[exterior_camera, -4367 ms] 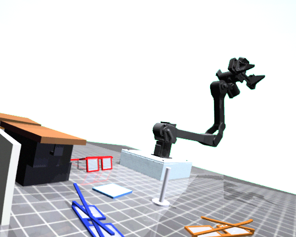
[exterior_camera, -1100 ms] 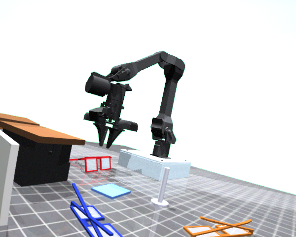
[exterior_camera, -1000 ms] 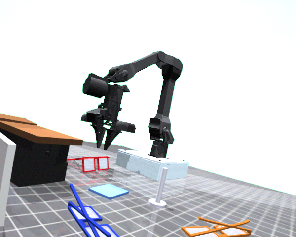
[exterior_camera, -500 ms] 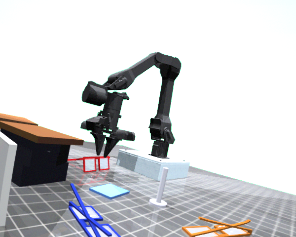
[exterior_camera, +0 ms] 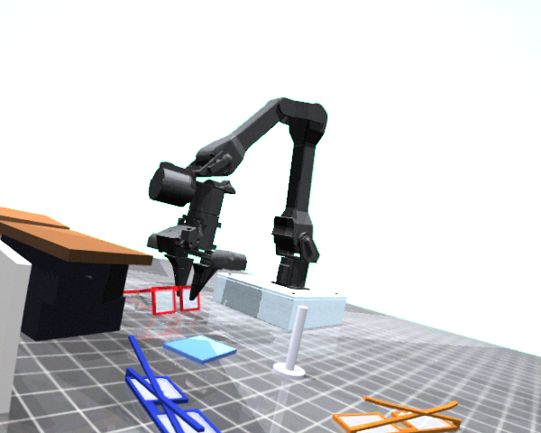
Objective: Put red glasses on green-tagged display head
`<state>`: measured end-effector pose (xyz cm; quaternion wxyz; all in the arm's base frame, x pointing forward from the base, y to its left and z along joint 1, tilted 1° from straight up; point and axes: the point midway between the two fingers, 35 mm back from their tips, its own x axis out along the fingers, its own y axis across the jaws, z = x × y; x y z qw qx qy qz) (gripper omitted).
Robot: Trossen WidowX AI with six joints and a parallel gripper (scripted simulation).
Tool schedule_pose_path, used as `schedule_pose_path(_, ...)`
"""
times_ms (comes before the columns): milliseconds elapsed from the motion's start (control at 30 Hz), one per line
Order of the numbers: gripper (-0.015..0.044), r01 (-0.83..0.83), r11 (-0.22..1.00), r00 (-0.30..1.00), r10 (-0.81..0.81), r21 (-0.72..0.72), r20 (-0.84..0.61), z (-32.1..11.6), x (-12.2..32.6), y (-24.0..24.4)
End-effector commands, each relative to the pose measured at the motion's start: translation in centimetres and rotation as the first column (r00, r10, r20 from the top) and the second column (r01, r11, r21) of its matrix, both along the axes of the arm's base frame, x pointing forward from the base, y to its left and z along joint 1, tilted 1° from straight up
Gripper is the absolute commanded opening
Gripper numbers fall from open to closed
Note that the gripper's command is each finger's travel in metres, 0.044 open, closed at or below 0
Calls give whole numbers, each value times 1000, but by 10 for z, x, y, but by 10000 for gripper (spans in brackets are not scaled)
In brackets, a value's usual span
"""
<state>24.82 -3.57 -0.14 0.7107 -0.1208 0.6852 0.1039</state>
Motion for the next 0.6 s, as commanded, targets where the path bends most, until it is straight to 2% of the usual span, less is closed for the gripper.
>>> schedule_pose_path(0,120,4,1000,1000,-4,-3,-12,-4,-4,0)
schedule_pose_path(400,120,4,1000,1000,-4,-4,-12,-4,-2,-4)
schedule_pose_path(567,87,7,1000,1000,-7,1,-10,-3,-2,-2)
